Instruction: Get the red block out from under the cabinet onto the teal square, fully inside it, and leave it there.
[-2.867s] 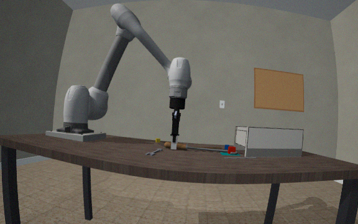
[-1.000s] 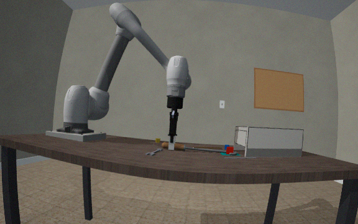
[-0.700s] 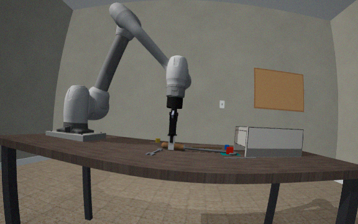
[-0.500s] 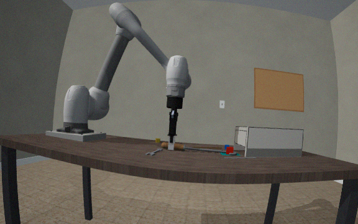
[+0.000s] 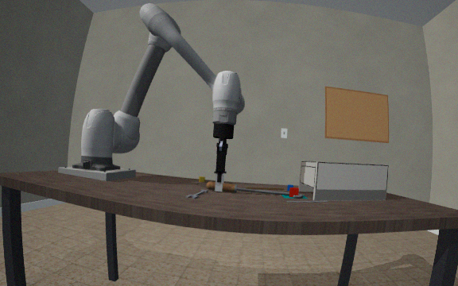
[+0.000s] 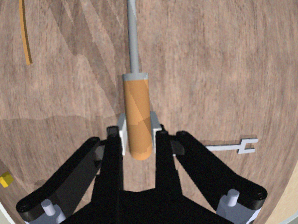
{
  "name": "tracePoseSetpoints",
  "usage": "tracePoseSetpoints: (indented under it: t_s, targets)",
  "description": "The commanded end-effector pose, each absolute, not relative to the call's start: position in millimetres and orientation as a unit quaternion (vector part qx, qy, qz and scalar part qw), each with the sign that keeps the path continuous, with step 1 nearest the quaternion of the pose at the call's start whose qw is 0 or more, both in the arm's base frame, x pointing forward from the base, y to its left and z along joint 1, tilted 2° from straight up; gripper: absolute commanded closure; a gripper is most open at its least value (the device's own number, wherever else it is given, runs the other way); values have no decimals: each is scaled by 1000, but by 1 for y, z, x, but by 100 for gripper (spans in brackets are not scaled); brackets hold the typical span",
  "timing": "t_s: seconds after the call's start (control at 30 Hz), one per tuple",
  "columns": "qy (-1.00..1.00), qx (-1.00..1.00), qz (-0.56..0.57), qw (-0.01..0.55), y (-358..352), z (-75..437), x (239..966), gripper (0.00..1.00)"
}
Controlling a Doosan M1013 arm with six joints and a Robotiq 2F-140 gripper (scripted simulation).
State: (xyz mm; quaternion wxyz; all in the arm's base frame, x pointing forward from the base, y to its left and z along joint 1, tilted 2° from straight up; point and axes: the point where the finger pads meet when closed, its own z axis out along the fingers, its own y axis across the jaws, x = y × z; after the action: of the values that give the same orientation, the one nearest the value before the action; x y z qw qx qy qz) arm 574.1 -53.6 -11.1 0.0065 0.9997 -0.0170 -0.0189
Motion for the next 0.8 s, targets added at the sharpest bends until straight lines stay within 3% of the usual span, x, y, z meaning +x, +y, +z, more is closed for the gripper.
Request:
tracePoseSetpoints:
  t_s: [0.0, 0.77]
  targets:
    - [-15, 1000, -16, 8, -55, -10, 574, 100]
    - [-15, 1000, -16, 8, -46, -11, 585, 100]
